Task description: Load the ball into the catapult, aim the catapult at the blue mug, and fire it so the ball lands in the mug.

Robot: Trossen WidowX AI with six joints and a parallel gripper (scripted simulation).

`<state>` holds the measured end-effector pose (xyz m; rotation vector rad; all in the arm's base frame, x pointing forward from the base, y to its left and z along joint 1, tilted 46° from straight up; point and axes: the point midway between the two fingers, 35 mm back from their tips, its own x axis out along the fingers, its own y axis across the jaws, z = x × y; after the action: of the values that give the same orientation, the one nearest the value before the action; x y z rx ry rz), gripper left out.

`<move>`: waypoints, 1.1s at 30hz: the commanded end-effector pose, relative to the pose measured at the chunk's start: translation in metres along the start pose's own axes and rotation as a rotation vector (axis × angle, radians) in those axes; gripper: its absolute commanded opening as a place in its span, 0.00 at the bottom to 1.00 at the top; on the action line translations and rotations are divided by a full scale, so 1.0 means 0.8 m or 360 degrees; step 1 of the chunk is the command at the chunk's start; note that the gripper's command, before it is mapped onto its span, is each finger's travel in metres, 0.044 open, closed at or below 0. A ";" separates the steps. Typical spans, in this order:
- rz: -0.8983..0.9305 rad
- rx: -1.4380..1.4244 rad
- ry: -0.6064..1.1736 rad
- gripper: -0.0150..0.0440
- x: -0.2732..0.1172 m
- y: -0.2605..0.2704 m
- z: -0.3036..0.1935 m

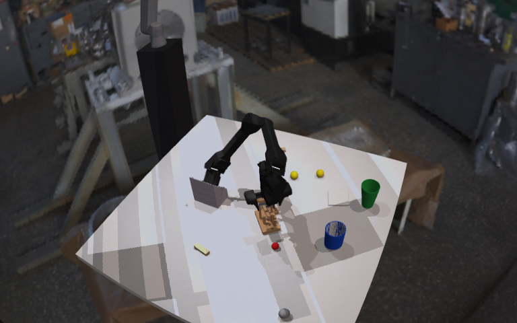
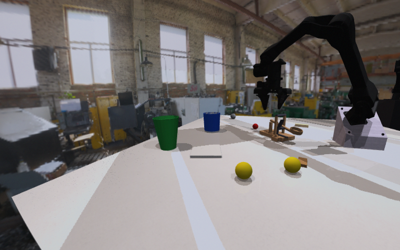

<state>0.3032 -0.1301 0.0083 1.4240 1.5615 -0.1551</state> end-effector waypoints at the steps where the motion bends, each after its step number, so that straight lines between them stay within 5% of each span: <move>1: 0.0000 0.0000 0.0000 1.00 0.000 0.000 0.000; 10: -0.0003 -0.0006 0.0022 1.00 -0.010 -0.002 -0.008; 15: -0.0002 -0.0007 0.0023 1.00 0.046 -0.002 -0.009; 33: -0.0001 -0.0006 0.0023 1.00 0.077 -0.001 -0.008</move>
<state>0.3084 -0.0877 -0.0290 1.4154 1.5723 -0.1429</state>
